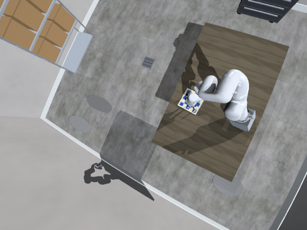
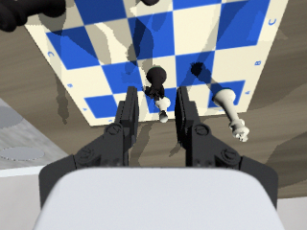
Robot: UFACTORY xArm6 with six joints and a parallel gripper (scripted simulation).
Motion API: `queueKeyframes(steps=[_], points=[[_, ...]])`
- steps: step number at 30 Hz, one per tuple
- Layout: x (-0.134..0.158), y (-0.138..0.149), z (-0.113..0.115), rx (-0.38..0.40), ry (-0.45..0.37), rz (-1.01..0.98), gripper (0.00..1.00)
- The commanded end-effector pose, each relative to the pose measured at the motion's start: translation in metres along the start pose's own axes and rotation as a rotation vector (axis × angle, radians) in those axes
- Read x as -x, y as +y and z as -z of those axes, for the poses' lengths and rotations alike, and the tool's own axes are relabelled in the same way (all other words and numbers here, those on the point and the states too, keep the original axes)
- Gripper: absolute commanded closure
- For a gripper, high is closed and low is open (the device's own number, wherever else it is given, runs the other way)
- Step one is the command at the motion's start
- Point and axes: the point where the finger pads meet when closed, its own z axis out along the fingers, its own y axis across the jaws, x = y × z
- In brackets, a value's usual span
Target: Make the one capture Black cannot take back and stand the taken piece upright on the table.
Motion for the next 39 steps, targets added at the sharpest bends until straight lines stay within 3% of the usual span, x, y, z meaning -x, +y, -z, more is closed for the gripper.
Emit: queueKeyframes(steps=[1,20,39], points=[[0.0,-0.001,0.001,-0.002,-0.001,0.0,0.63],[0.0,-0.001,-0.001,-0.002,-0.001,0.0,0.63],[0.0,-0.001,-0.028,-0.002,-0.001,0.0,0.63]])
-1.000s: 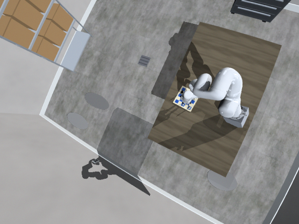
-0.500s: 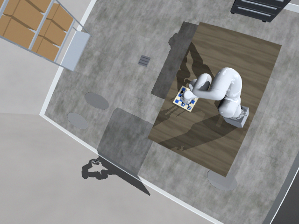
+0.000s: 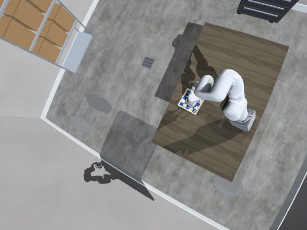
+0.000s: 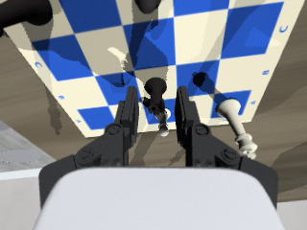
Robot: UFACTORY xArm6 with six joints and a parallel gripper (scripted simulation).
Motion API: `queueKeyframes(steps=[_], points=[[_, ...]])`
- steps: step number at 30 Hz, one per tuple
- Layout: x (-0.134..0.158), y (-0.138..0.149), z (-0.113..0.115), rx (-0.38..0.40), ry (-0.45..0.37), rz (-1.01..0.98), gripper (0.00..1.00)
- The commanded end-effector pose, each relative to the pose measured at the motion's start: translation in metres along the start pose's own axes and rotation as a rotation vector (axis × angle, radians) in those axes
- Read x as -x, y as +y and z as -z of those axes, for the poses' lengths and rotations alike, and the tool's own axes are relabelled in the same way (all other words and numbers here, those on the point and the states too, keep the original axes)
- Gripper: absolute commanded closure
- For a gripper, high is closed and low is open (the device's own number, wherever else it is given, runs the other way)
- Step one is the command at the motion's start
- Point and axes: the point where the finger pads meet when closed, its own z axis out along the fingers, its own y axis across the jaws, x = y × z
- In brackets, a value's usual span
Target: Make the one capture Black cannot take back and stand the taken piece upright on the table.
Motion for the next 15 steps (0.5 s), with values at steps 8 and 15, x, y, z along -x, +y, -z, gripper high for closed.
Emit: queueKeyframes(steps=[8,15], points=[[0.0005,-0.0015,-0.0109,-0.019,0.004,0.0,0.63],[0.0005,-0.0015,-0.0109,-0.019,0.004,0.0,0.63]])
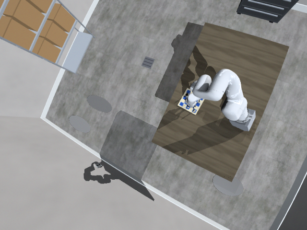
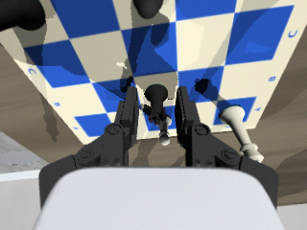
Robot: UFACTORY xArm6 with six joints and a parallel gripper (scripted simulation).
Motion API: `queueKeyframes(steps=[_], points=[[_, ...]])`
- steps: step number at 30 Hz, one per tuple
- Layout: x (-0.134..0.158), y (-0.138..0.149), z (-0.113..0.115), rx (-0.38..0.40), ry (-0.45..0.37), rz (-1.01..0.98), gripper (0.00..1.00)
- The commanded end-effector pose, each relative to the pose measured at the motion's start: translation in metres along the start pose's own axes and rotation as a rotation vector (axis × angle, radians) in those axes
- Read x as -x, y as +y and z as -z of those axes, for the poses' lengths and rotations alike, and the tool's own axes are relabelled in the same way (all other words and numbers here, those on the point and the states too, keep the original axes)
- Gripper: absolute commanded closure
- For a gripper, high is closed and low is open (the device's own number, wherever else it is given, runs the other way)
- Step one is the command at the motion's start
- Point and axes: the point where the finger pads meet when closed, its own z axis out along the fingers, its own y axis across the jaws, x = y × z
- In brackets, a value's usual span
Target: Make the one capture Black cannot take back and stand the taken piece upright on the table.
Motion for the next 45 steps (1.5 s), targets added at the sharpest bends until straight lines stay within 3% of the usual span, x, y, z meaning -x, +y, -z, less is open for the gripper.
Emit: queueKeyframes(steps=[1,28,29,45], points=[[0.0005,-0.0008,0.0,-0.022,0.002,-0.001,0.63],[0.0005,-0.0008,0.0,-0.022,0.002,-0.001,0.63],[0.0005,-0.0008,0.0,-0.022,0.002,-0.001,1.0],[0.0005,-0.0008,0.0,-0.022,0.002,-0.001,1.0]])
